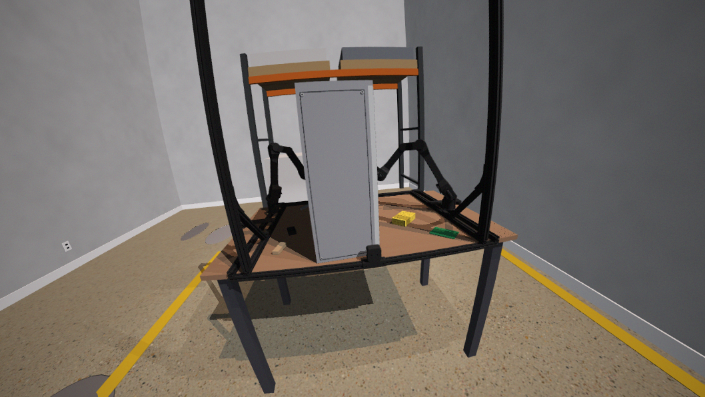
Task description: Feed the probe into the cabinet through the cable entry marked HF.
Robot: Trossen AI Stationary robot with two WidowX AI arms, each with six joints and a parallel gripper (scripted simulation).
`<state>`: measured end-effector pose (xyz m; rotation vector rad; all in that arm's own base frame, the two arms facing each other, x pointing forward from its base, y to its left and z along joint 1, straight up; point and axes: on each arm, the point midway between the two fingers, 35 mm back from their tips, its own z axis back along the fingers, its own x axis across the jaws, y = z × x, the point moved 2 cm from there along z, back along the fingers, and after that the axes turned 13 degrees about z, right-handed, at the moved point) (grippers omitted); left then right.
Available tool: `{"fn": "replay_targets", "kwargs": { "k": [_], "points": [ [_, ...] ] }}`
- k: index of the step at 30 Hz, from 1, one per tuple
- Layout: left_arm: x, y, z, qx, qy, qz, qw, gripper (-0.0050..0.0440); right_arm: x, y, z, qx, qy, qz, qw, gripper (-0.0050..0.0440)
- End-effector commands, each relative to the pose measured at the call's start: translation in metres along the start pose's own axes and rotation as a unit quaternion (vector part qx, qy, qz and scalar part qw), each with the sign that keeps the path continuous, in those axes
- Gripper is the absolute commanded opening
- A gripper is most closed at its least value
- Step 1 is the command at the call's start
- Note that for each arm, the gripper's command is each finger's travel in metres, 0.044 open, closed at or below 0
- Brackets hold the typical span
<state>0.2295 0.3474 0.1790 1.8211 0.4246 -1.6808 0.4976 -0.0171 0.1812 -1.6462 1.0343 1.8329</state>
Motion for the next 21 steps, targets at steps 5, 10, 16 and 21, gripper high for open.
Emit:
{"fn": "replay_targets", "kwargs": {
  "k": [5, 10, 16, 21],
  "points": [
    [0.000, -0.001, 0.000, -0.002, 0.000, 0.002, 1.000, 0.0000, 0.011, 0.001, -0.009, -0.011, -0.005, 0.012, 1.000, 0.0440],
    [0.000, -0.001, 0.000, -0.002, 0.000, 0.002, 1.000, 0.0000, 0.018, 0.003, -0.015, -0.018, -0.008, 0.019, 1.000, 0.0440],
    [0.000, -0.001, 0.000, -0.002, 0.000, 0.002, 1.000, 0.0000, -0.004, 0.009, -0.023, -0.031, -0.002, -0.024, 0.999, 0.0440],
    [0.000, -0.001, 0.000, -0.002, 0.000, 0.002, 1.000, 0.0000, -0.001, 0.006, -0.033, -0.057, -0.006, -0.075, 0.996, 0.0440]
  ]
}}
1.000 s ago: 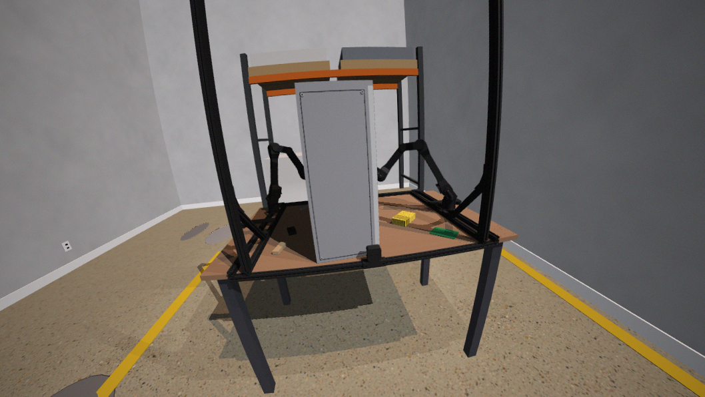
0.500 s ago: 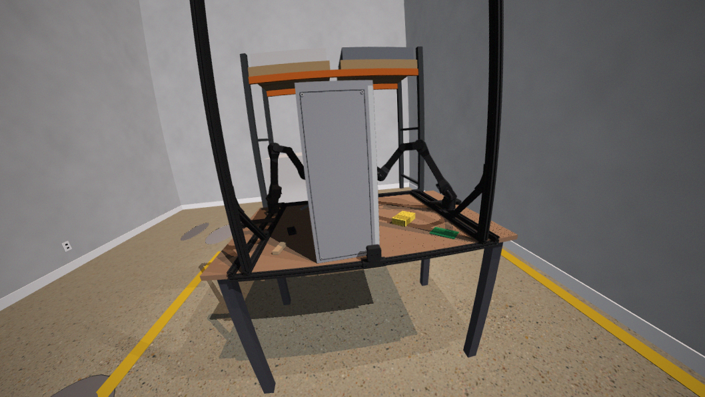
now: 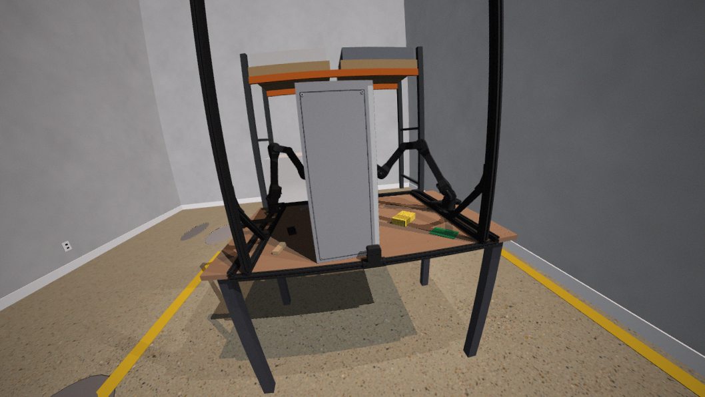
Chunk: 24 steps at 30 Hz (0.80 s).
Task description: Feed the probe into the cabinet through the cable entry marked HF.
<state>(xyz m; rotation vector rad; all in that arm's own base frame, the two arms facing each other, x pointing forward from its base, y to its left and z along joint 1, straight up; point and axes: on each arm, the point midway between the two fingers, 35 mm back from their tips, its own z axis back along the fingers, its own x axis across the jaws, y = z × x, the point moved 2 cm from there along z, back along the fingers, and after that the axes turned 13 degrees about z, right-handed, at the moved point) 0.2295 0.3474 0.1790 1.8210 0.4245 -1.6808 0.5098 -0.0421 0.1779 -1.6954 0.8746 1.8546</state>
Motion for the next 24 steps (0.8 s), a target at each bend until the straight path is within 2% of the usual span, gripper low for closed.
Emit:
{"fn": "replay_targets", "kwargs": {
  "k": [1, 8, 10, 11, 13, 14, 21, 23, 24],
  "points": [
    [0.000, -0.001, 0.000, -0.002, 0.000, 0.002, 1.000, 0.0000, -0.006, -0.001, -0.005, -0.026, 0.002, -0.042, 0.999, 0.0440],
    [0.000, -0.001, 0.000, -0.002, 0.000, 0.002, 1.000, 0.0000, -0.004, -0.010, 0.001, -0.093, -0.008, -0.101, 0.990, 0.0440],
    [0.000, -0.001, 0.000, -0.002, 0.000, 0.002, 1.000, 0.0000, -0.006, -0.007, -0.006, -0.109, -0.012, -0.132, 0.985, 0.0440],
    [0.000, -0.001, 0.000, -0.002, 0.000, 0.002, 1.000, 0.0000, -0.010, -0.007, -0.007, -0.121, -0.012, -0.145, 0.982, 0.0440],
    [0.000, -0.001, 0.000, -0.002, 0.000, 0.002, 1.000, 0.0000, -0.028, -0.017, 0.007, -0.167, -0.009, -0.151, 0.974, 0.0440],
    [0.000, -0.001, 0.000, -0.002, 0.000, 0.002, 1.000, 0.0000, -0.033, -0.018, 0.005, -0.177, -0.011, -0.157, 0.972, 0.0440],
    [0.000, -0.001, 0.000, -0.002, 0.000, 0.002, 1.000, 0.0000, -0.050, -0.009, -0.013, -0.237, -0.046, -0.315, 0.918, 0.0440],
    [0.000, -0.001, 0.000, -0.002, 0.000, 0.002, 1.000, 0.0000, -0.050, -0.009, -0.013, -0.237, -0.046, -0.315, 0.918, 0.0440],
    [0.000, -0.001, 0.000, -0.002, 0.000, 0.002, 1.000, 0.0000, -0.052, -0.007, -0.015, -0.245, -0.053, -0.338, 0.907, 0.0440]
  ]
}}
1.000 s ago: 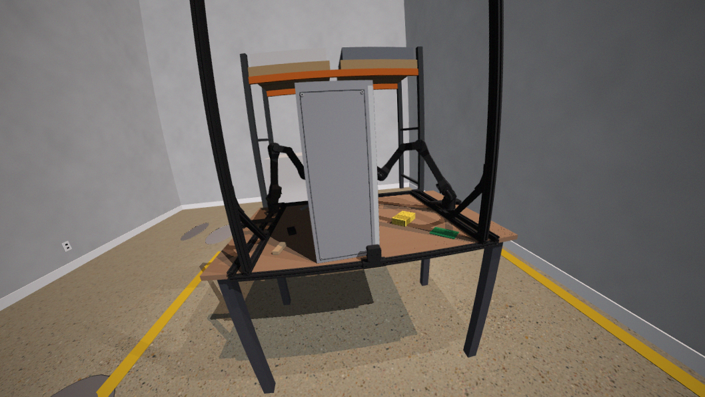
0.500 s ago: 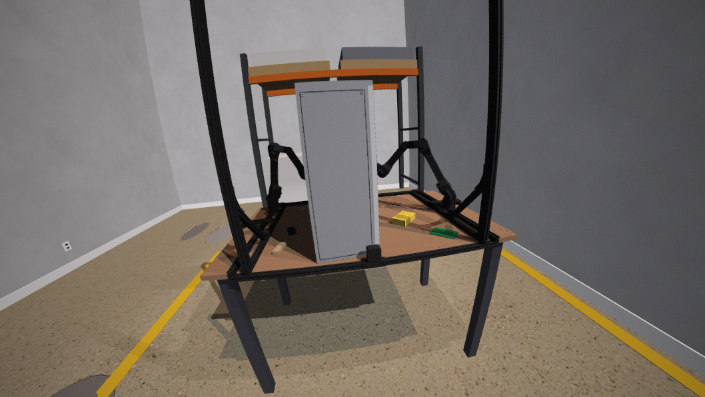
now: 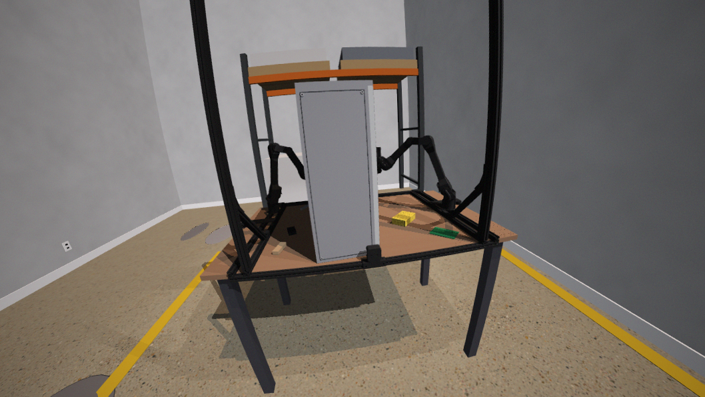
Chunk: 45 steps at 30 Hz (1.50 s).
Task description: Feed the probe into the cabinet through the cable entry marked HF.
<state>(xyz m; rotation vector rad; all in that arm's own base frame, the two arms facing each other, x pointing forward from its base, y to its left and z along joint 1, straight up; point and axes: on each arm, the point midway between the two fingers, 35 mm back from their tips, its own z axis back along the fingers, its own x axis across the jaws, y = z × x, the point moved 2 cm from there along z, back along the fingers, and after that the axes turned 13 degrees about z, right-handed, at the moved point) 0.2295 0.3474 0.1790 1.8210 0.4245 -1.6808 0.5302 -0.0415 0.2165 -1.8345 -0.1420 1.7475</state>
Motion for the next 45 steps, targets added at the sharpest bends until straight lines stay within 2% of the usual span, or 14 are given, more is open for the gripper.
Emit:
{"fn": "replay_targets", "kwargs": {
  "k": [1, 7, 14, 16, 22, 31, 33, 45],
  "points": [
    [0.000, -0.001, 0.000, -0.002, 0.000, 0.002, 1.000, 0.0000, -0.015, -0.003, -0.003, -0.031, -0.008, -0.069, 0.997, 0.0440],
    [0.000, -0.001, 0.000, -0.002, 0.000, 0.002, 1.000, 0.0000, -0.032, 0.010, -0.013, -0.079, -0.049, -0.221, 0.971, 0.0440],
    [0.000, -0.001, 0.000, -0.002, 0.000, 0.002, 1.000, 0.0000, -0.051, 0.031, -0.019, -0.119, -0.117, -0.391, 0.905, 0.0440],
    [0.000, -0.001, 0.000, -0.002, 0.000, 0.002, 1.000, 0.0000, -0.051, 0.031, -0.019, -0.119, -0.117, -0.391, 0.905, 0.0440],
    [0.000, -0.001, 0.000, -0.002, 0.000, 0.002, 1.000, 0.0000, -0.057, 0.058, -0.019, -0.132, -0.188, -0.516, 0.825, 0.0440],
    [0.000, -0.001, 0.000, -0.002, 0.000, 0.002, 1.000, 0.0000, -0.065, 0.099, -0.010, -0.115, -0.296, -0.659, 0.682, 0.0440],
    [0.000, -0.001, 0.000, -0.002, 0.000, 0.002, 1.000, 0.0000, -0.065, 0.099, -0.010, -0.115, -0.296, -0.659, 0.682, 0.0440],
    [0.000, -0.001, 0.000, -0.002, 0.000, 0.002, 1.000, 0.0000, -0.070, 0.147, 0.014, -0.050, -0.406, -0.764, 0.500, 0.0440]
  ]
}}
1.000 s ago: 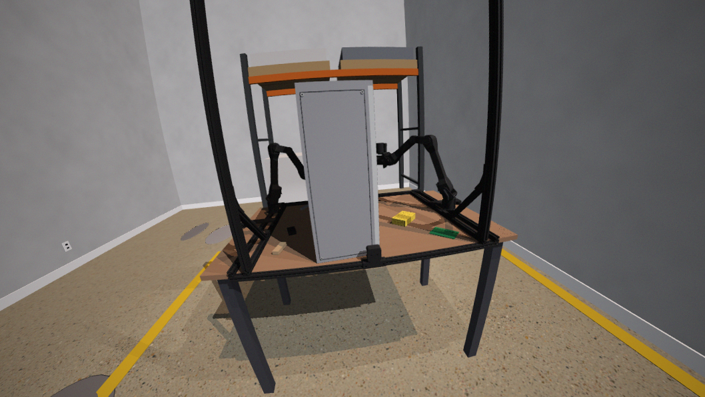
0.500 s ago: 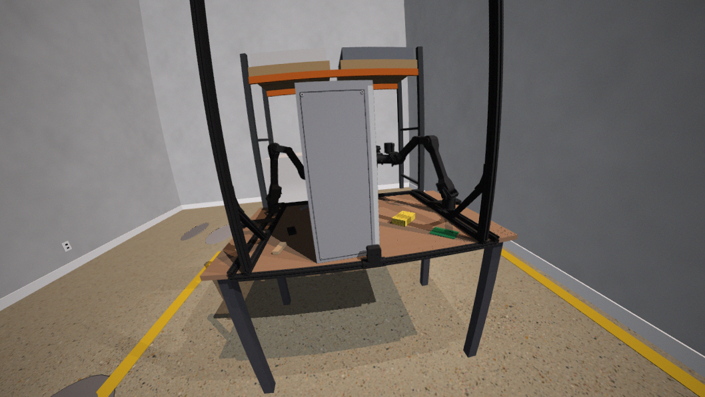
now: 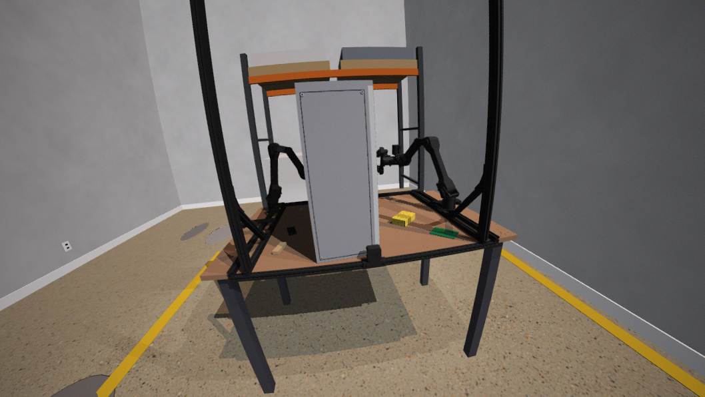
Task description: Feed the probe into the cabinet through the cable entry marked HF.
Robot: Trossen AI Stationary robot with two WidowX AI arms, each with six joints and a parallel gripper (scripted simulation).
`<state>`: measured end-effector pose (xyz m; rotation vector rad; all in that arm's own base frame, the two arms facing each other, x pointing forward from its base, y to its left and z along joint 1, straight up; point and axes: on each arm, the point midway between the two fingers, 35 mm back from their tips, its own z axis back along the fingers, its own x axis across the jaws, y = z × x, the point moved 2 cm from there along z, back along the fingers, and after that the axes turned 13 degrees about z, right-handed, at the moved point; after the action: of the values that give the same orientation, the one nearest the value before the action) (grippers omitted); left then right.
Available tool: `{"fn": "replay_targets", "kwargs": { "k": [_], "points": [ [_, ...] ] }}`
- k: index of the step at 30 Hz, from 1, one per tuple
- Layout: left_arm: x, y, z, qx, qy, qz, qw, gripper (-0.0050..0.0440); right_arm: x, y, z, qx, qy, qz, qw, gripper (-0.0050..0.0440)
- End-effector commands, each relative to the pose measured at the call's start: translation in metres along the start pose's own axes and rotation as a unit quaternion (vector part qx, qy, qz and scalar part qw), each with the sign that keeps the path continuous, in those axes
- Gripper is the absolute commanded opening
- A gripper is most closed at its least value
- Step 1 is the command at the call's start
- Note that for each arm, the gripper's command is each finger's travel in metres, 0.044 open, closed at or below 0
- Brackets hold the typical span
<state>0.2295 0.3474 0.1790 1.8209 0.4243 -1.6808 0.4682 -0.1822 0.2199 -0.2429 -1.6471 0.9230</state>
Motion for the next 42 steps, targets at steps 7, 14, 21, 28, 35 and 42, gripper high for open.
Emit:
{"fn": "replay_targets", "kwargs": {
  "k": [7, 14, 21, 28, 35, 42],
  "points": [
    [0.000, -0.001, 0.000, -0.002, 0.000, 0.002, 1.000, 0.0000, -0.017, 0.009, 0.027, 0.045, -0.026, -0.121, 0.991, 0.0440],
    [0.000, -0.001, 0.000, -0.002, 0.000, 0.002, 1.000, 0.0000, -0.025, 0.015, 0.045, 0.074, -0.039, -0.190, 0.978, 0.0440],
    [0.000, -0.001, 0.000, -0.002, 0.000, 0.002, 1.000, 0.0000, -0.026, 0.021, 0.045, 0.091, -0.043, -0.229, 0.968, 0.0440],
    [0.000, -0.001, 0.000, -0.002, 0.000, 0.002, 1.000, 0.0000, -0.029, 0.027, 0.041, 0.099, -0.045, -0.250, 0.962, 0.0440],
    [0.000, -0.001, 0.000, -0.002, 0.000, 0.002, 1.000, 0.0000, -0.029, 0.029, 0.039, 0.101, -0.045, -0.255, 0.961, 0.0440],
    [0.000, -0.001, 0.000, -0.002, 0.000, 0.002, 1.000, 0.0000, -0.029, 0.029, 0.036, 0.101, -0.045, -0.255, 0.961, 0.0440]
  ]
}}
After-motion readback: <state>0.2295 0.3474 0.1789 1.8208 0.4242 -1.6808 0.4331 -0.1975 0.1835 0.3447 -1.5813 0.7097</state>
